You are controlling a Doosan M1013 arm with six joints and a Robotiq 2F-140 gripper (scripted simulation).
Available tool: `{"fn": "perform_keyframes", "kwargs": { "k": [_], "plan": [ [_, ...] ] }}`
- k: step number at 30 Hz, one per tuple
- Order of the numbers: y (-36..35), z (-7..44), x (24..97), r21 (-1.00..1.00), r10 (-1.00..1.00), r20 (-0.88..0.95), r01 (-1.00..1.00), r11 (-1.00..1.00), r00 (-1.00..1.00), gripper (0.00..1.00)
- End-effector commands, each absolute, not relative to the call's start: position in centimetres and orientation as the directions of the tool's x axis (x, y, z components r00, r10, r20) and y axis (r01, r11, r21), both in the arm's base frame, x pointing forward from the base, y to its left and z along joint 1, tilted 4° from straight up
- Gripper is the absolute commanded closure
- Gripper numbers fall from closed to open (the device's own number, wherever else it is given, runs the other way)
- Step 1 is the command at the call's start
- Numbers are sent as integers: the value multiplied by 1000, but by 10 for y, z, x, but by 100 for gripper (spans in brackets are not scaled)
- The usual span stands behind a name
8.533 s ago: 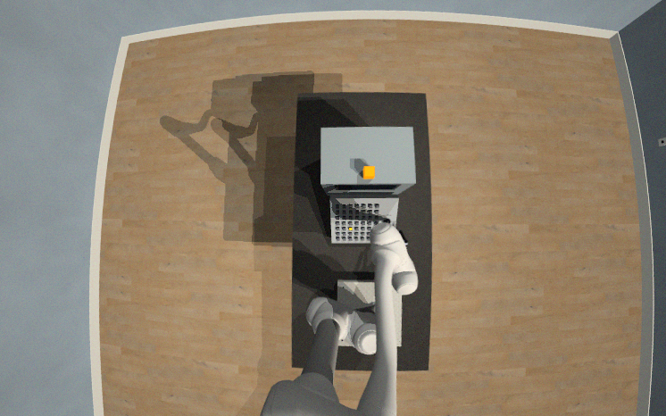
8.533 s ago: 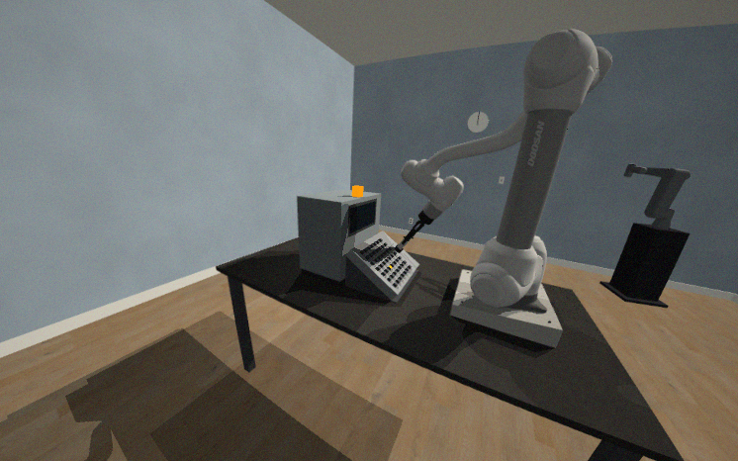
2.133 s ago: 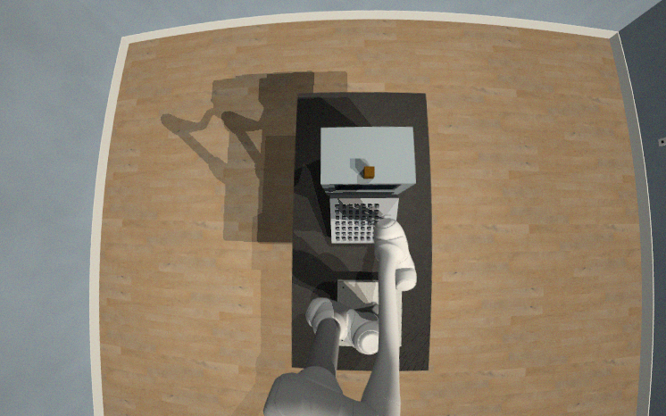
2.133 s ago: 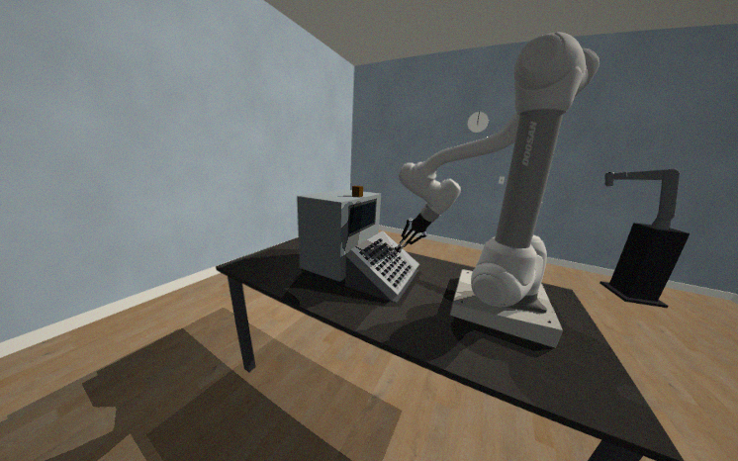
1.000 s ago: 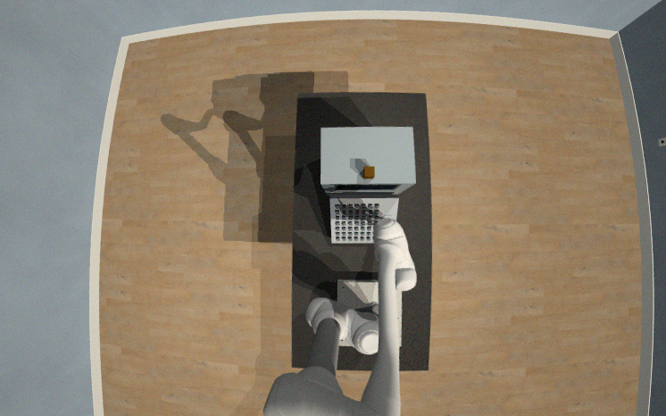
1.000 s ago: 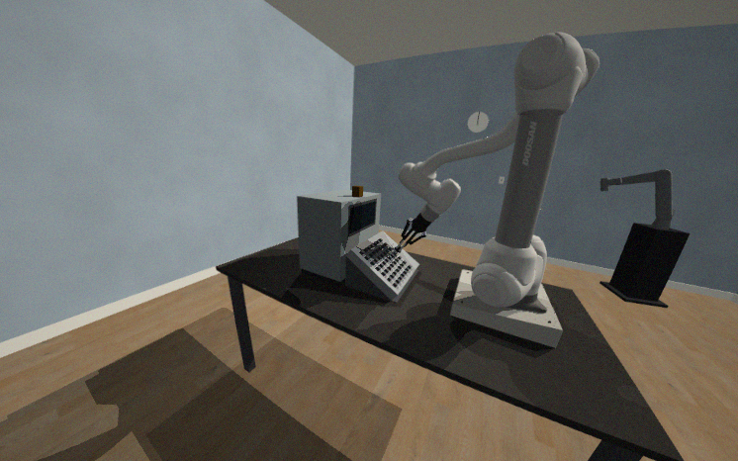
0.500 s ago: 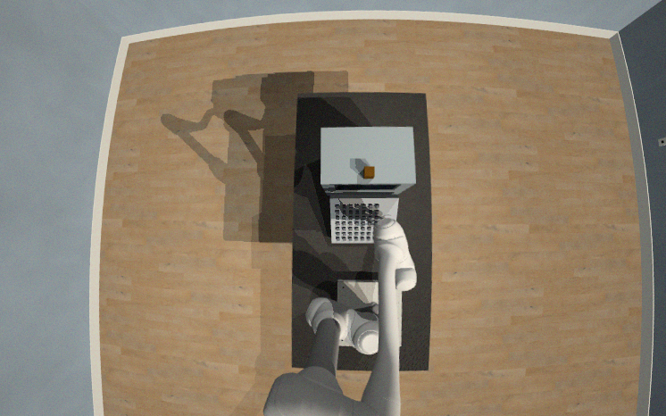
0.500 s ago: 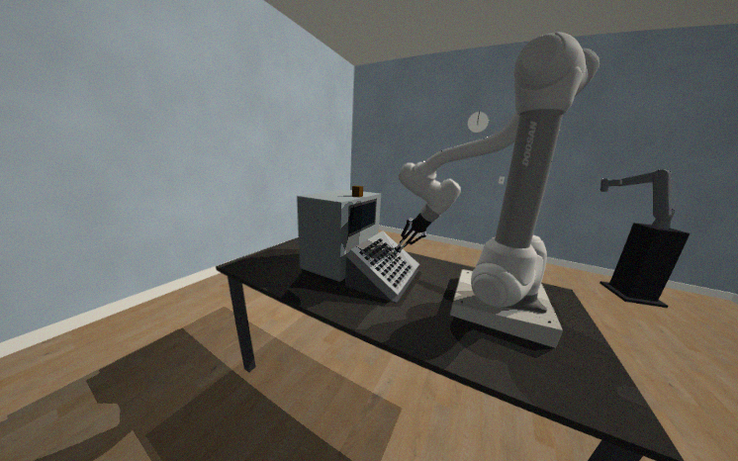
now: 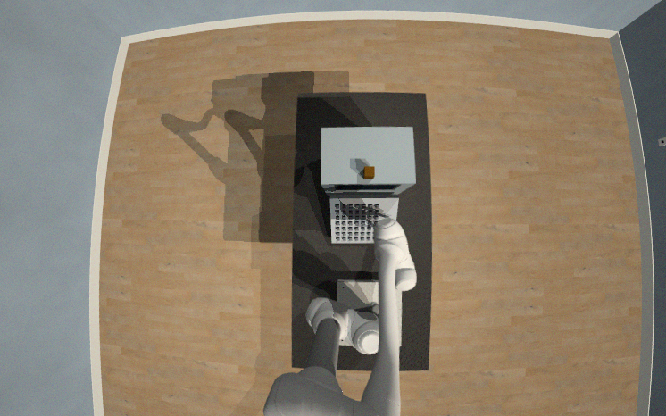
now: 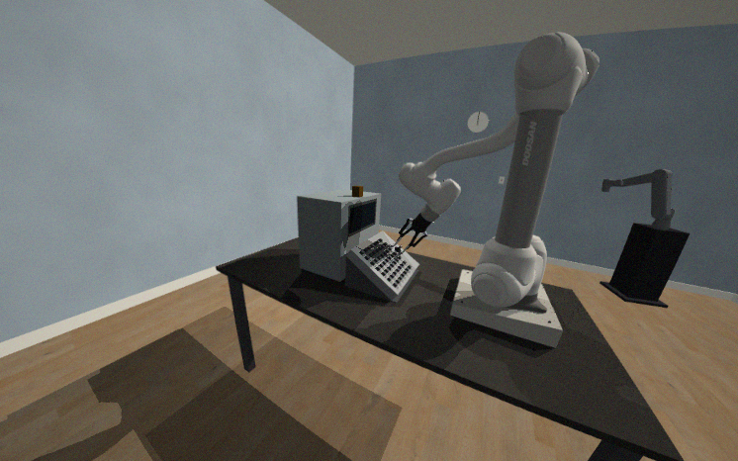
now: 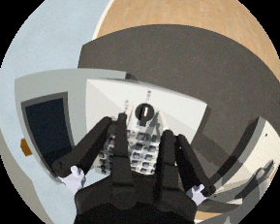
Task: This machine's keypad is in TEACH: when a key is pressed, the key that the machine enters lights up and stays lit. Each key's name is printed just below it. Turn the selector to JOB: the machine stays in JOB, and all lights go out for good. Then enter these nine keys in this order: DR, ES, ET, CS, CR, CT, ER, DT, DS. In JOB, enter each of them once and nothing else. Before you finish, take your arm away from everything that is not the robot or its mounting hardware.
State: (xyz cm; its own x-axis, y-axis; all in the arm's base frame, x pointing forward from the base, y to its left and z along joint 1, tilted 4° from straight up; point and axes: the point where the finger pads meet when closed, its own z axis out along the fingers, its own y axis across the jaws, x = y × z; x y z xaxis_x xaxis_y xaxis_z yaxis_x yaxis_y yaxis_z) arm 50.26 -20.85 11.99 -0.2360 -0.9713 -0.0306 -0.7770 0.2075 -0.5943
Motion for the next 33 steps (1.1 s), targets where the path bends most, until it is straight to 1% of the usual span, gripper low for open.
{"fn": "perform_keyframes", "kwargs": {
  "k": [1,23,33],
  "plan": [
    [-209,120,503,-594,-971,-31,-777,208,-236,67],
    [-208,121,502,-594,-971,-31,-777,208,-236,67],
    [-207,134,493,-594,-971,-31,-777,208,-236,67]
  ]
}}
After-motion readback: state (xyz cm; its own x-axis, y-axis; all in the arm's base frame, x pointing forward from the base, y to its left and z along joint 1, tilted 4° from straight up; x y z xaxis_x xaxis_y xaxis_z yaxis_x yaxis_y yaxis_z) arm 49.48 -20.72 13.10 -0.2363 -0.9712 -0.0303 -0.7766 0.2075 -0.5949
